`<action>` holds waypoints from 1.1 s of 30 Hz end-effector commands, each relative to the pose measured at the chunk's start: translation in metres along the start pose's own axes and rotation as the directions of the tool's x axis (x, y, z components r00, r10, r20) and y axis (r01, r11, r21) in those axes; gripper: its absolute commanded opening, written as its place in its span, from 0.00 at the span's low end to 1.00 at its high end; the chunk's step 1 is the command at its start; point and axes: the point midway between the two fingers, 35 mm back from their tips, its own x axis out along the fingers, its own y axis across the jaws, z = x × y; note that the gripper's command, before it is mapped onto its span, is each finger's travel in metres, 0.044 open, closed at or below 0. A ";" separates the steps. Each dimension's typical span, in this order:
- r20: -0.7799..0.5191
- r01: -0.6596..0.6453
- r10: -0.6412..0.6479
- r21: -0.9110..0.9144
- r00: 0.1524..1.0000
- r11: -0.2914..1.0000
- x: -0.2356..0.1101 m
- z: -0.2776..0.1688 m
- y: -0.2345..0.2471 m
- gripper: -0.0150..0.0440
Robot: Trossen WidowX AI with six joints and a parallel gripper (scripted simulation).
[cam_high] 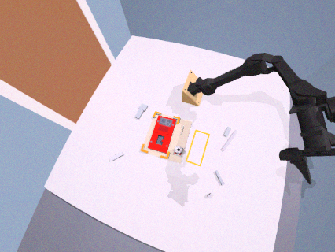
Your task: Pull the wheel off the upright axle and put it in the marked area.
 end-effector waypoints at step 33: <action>-0.061 -0.280 0.776 0.913 0.628 0.298 -0.024 -0.161 0.285 0.76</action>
